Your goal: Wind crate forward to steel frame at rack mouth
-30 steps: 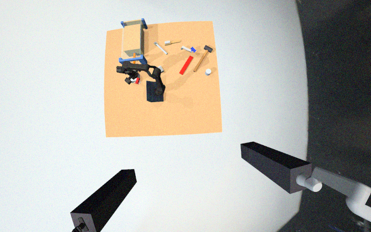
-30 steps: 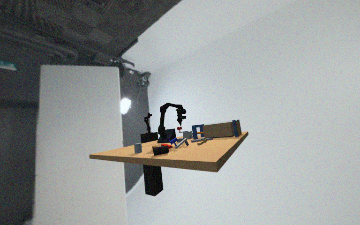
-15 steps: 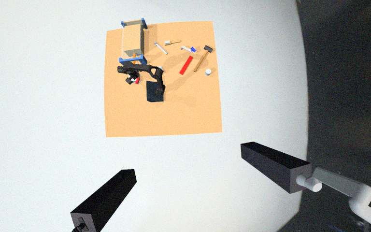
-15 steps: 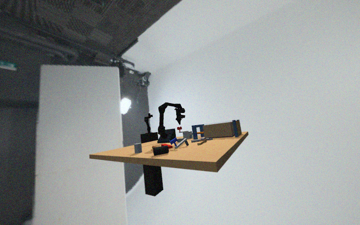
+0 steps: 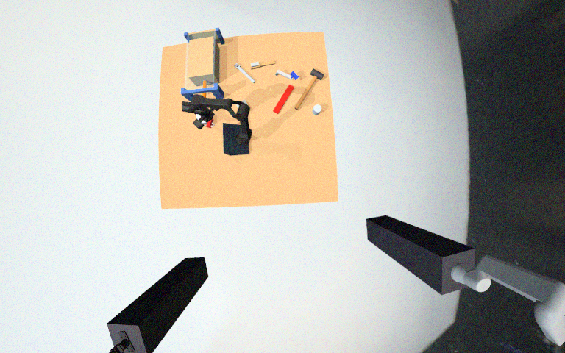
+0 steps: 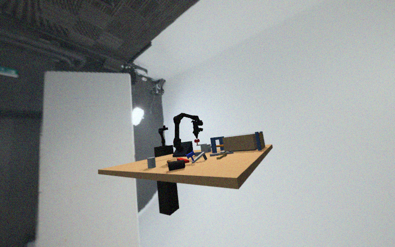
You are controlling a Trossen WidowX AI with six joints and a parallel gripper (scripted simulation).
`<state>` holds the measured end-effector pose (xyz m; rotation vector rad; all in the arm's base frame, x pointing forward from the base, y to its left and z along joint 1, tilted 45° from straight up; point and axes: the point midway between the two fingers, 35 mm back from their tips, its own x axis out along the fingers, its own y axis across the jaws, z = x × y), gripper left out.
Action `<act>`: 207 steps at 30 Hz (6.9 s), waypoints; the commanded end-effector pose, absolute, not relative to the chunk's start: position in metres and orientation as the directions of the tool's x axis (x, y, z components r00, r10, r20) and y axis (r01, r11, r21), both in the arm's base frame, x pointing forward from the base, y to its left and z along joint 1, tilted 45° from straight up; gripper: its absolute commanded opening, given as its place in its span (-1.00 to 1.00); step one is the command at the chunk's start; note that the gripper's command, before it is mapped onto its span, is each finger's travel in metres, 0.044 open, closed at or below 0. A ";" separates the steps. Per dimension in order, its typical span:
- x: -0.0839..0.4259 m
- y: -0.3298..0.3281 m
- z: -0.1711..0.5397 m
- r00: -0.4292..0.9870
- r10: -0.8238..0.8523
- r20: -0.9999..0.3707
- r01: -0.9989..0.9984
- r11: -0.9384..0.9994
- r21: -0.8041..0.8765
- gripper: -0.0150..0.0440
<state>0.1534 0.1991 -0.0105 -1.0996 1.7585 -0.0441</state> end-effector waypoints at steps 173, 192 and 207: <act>0.131 0.189 -0.057 0.257 -0.436 -0.862 -0.646 0.586 -0.489 0.56; 0.131 0.189 -0.057 0.257 -0.436 -0.862 -0.646 0.586 -0.489 -0.34; 0.131 0.189 -0.057 0.257 -0.436 -0.862 -0.646 0.586 -0.489 -0.49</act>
